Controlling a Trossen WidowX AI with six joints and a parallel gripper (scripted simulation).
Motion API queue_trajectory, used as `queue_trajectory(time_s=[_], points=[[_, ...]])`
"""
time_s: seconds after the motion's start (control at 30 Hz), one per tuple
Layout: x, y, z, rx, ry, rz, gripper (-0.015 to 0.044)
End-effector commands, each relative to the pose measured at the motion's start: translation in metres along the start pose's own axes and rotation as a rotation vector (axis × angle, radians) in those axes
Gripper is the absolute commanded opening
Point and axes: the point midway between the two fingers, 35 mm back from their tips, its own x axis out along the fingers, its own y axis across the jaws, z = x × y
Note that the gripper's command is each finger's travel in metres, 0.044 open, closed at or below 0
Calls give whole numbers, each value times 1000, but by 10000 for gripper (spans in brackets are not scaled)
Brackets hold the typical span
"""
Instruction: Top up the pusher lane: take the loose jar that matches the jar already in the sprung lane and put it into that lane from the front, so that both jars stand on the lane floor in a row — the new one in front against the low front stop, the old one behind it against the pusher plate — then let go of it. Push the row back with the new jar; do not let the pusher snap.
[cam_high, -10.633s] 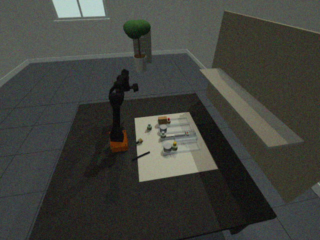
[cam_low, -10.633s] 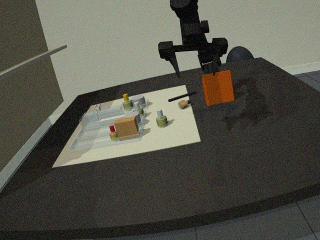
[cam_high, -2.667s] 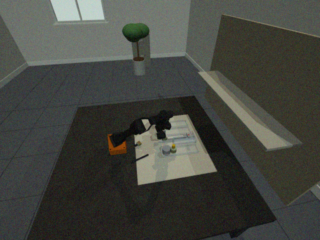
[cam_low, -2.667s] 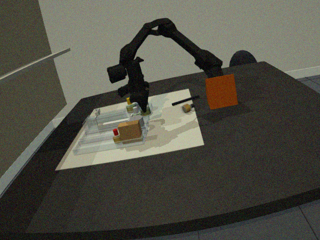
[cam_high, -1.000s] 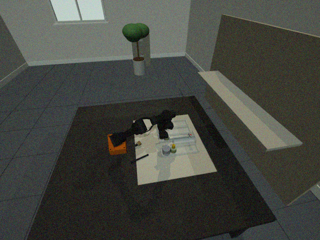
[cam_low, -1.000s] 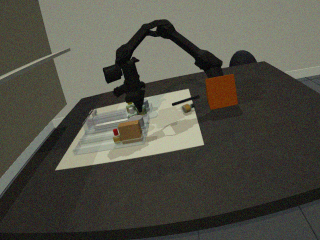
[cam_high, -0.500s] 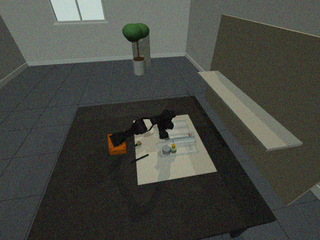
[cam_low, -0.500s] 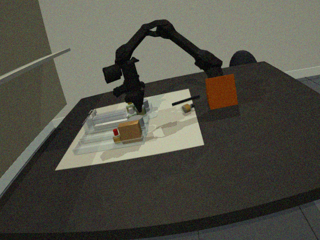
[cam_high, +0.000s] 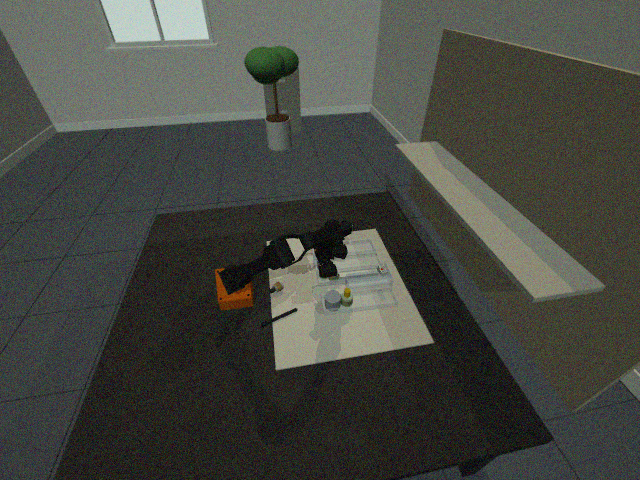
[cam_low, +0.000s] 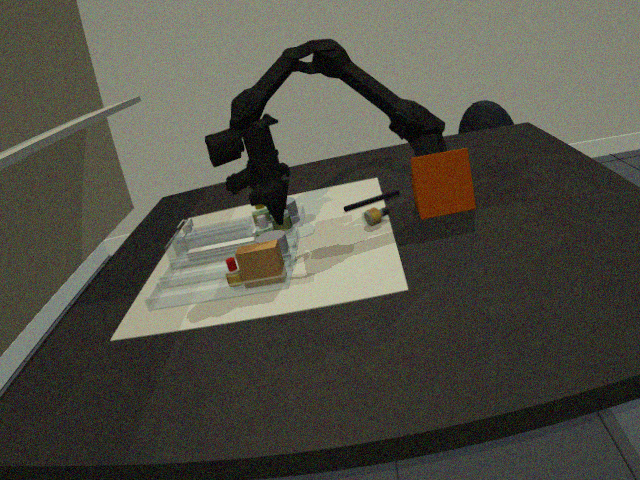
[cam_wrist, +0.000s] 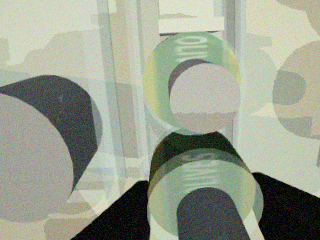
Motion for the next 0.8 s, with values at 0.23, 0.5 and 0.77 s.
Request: queue_trajectory(time_s=[0.23,0.5,0.77], points=[[-1,-1,8,14,-24,-3,0],[-1,-1,9,14,-24,-3,0],[-1,-1,10,14,-24,-3,0]])
